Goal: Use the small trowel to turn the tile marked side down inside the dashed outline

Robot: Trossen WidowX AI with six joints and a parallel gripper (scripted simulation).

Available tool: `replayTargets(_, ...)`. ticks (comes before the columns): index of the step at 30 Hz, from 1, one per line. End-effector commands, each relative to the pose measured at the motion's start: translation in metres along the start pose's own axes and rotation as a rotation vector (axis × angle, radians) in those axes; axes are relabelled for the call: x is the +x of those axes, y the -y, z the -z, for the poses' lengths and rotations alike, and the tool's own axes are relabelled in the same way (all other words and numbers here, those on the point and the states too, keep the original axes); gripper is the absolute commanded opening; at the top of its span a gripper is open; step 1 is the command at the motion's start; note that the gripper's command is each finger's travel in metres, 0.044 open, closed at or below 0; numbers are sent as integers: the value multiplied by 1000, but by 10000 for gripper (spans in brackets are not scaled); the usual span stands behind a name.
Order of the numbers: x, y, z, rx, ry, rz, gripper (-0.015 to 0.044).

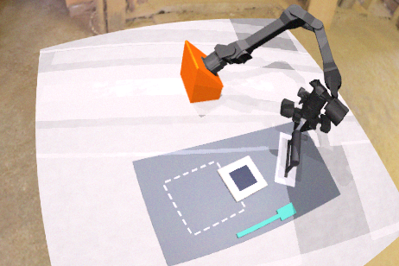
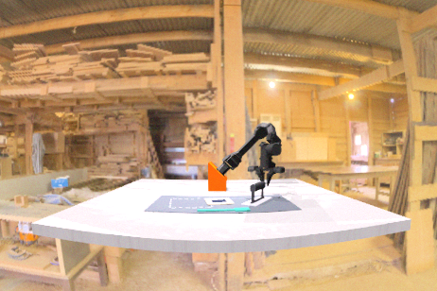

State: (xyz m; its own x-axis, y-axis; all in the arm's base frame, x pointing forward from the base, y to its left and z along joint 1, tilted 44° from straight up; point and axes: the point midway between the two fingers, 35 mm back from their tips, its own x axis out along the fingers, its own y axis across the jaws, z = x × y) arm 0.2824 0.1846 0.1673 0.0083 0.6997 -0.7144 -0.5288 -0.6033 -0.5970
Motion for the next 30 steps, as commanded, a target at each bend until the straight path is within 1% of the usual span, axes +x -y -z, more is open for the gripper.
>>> replayTargets(1,-1,2,0,0,0,0,100)
replayTargets(30,-21,92,-3,-5,1,9,100)
